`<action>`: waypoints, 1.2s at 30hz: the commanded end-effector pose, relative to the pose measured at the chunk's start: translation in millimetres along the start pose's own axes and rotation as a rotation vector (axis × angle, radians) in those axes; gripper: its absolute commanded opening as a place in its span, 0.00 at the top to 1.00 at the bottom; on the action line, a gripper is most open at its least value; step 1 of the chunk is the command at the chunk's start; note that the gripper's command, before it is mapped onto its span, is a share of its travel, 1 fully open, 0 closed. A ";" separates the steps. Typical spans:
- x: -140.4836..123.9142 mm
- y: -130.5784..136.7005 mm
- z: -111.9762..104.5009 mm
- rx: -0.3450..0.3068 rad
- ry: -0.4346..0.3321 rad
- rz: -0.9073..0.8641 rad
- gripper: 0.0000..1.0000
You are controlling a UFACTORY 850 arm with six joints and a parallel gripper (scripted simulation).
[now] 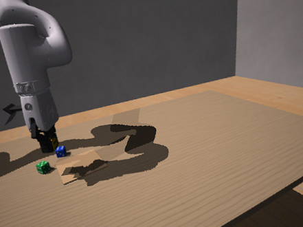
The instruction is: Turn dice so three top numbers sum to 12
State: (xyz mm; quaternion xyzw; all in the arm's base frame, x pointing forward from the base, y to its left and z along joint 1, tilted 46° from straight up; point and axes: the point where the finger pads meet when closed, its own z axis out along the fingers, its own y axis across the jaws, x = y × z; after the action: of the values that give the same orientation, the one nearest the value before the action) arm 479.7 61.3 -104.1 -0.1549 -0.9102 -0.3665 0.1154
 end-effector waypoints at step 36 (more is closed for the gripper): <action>-11.2 82.1 2.7 0.007 -0.016 -1.290 0.73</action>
State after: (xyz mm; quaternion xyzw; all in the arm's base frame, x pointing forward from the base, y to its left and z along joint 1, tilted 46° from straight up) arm 517.5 115.0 -60.4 0.3971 -0.8347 -0.3635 -0.1158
